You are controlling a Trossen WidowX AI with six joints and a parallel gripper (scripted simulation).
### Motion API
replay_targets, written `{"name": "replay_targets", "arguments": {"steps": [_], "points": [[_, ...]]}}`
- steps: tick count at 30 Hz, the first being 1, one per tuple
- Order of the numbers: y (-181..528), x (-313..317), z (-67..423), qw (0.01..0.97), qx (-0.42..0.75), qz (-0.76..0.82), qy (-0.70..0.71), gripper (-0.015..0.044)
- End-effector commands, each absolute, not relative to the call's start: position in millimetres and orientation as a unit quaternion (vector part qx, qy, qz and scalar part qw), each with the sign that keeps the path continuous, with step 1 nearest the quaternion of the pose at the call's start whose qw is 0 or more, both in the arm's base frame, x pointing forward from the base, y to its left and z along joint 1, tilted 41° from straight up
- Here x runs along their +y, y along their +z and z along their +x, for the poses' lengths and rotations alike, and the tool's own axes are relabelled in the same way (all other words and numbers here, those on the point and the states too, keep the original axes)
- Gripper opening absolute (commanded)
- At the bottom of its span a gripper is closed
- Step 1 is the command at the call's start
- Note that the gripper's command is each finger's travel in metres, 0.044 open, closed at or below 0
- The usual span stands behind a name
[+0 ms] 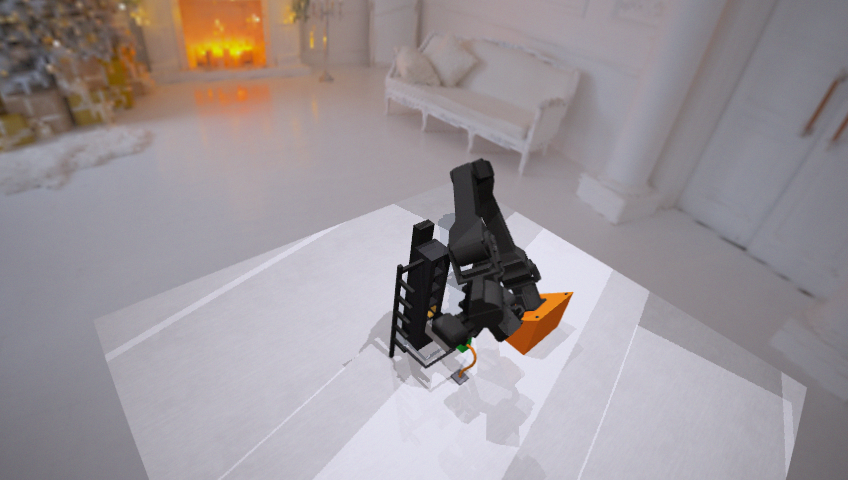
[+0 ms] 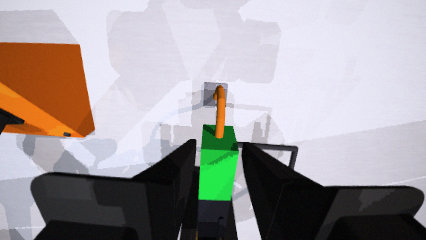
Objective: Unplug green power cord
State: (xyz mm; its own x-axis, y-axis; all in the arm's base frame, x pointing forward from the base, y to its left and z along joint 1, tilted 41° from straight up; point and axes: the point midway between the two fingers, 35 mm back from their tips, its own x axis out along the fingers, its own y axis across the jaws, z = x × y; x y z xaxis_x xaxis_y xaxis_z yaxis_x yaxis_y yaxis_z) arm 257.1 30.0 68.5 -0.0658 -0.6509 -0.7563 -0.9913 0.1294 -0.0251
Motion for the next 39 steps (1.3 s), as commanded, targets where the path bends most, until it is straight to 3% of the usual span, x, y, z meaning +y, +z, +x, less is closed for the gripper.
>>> {"name": "replay_targets", "arguments": {"steps": [1, 9, 14, 39], "points": [[68.5, 29.9, 257.2, 0.322, 0.679, -0.604, 0.265, 0.0236], [58.3, 49.1, 261.5, 0.323, 0.679, -0.604, 0.266, 0.044], [38.6, 83.1, 264.9, 0.324, 0.678, -0.604, 0.266, 0.044], [38.6, 83.1, 264.9, 0.324, 0.678, -0.604, 0.266, 0.044]]}}
